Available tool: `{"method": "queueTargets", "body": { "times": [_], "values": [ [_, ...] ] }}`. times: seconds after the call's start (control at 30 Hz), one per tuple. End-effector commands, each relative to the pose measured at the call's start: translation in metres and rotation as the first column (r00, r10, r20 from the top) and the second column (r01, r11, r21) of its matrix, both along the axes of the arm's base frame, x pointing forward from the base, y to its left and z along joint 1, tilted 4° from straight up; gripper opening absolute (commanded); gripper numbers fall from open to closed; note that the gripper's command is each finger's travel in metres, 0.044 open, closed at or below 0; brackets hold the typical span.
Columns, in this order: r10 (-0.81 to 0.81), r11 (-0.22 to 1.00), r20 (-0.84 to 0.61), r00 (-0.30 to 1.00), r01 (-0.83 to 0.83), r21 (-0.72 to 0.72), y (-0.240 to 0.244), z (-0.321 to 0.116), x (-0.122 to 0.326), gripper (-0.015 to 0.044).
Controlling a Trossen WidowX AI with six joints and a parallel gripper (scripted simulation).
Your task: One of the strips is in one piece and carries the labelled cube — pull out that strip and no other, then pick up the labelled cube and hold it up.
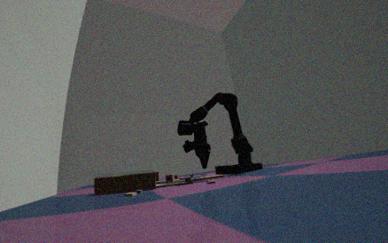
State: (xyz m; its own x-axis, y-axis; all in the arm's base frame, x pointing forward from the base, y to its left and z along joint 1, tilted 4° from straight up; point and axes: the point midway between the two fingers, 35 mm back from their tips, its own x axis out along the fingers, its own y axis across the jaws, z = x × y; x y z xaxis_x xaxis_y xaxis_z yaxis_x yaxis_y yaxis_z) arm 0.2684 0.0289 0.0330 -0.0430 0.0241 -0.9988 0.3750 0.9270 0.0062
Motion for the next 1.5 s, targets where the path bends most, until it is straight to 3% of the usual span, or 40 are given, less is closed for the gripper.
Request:
{"method": "queueTargets", "body": {
  "times": [0.0, 1.47],
  "values": [
    [0.000, 1.000, 0.006, 1.000, 0.000, 0.000, -0.003, 0.002, 0.015, 0.0440],
    [0.000, 1.000, 0.015, 1.000, 0.000, -0.002, -0.025, 0.014, 0.138, 0.0440]
  ]
}}
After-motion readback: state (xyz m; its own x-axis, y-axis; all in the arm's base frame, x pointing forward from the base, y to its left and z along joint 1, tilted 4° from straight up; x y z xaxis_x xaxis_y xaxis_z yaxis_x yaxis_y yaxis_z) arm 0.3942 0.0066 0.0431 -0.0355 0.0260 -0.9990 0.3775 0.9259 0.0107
